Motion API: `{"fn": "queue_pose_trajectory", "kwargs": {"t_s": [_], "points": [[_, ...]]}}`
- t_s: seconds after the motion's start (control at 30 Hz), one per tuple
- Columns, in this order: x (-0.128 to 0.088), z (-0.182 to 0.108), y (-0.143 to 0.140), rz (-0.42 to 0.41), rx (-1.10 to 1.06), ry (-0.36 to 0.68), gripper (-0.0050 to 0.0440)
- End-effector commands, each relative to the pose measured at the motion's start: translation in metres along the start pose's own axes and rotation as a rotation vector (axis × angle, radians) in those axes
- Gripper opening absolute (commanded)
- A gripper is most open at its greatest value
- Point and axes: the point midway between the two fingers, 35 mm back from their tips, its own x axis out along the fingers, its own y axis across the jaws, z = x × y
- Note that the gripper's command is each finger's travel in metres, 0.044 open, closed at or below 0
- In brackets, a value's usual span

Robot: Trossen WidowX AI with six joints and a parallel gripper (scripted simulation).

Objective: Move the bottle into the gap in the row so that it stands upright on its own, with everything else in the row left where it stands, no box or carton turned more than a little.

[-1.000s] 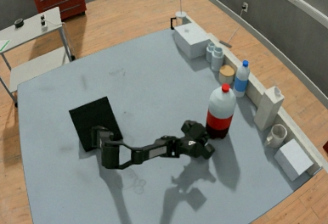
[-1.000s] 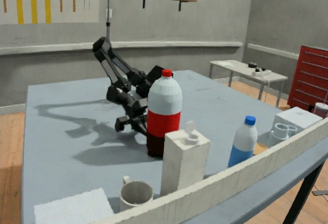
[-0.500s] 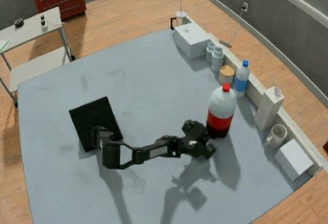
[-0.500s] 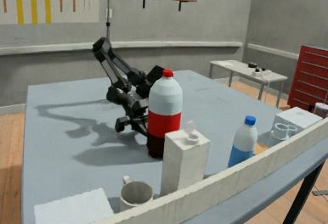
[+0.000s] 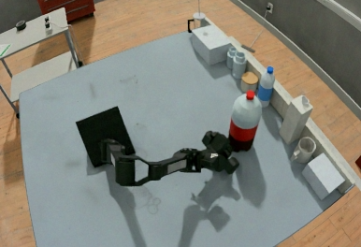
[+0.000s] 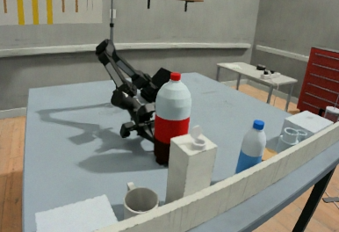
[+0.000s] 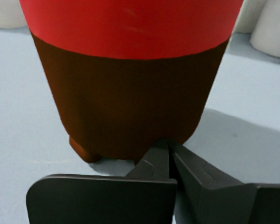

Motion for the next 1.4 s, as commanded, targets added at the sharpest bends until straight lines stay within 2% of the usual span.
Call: {"fn": "queue_pose_trajectory", "kwargs": {"t_s": [0.0,1.37], "points": [[0.004,0.006,-0.004,-0.001,-0.004,-0.01,-0.005],[0.01,0.006,0.01,0.009,-0.001,-0.003,-0.005]]}}
